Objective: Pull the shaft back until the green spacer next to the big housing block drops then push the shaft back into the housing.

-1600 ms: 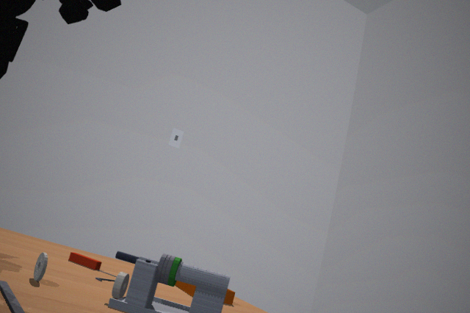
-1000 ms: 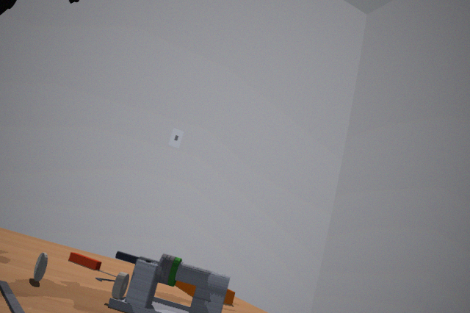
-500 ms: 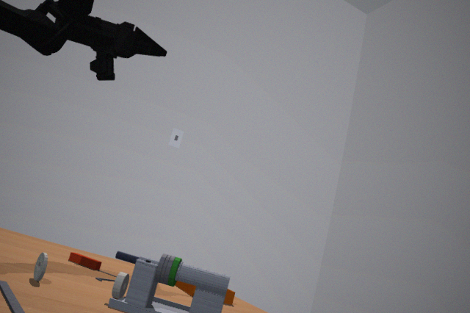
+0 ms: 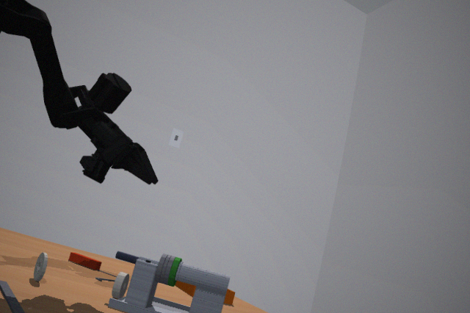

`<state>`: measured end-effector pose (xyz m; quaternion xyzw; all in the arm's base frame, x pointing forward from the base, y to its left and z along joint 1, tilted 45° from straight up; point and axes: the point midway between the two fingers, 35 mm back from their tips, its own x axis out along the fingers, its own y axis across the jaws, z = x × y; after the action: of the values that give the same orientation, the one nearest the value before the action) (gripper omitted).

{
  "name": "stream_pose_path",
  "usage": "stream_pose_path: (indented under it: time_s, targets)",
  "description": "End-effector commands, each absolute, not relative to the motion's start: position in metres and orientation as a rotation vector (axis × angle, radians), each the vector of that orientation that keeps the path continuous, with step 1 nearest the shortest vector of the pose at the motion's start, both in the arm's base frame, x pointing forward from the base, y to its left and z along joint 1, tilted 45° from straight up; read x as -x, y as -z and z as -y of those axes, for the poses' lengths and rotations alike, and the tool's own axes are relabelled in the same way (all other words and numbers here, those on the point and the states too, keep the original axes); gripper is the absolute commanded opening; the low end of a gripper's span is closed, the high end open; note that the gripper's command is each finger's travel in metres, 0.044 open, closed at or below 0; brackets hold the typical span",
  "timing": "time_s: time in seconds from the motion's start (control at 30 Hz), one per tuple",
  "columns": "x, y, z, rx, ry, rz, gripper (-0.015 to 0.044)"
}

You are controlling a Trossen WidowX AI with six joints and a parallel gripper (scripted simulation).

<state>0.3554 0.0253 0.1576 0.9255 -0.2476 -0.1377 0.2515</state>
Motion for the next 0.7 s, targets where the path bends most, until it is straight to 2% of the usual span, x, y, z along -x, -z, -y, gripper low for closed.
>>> stream_pose_path:
  time_s: [0.0,0.13,0.67]
  targets:
    - [-0.347,-0.105,0.028,-2.436,0.545,0.855,0.0440]
    - [-0.333,-0.072,0.065,-2.371,0.661,0.980,0.0440]
    - [-0.329,-0.069,0.066,-2.368,0.667,0.986,0.0440]
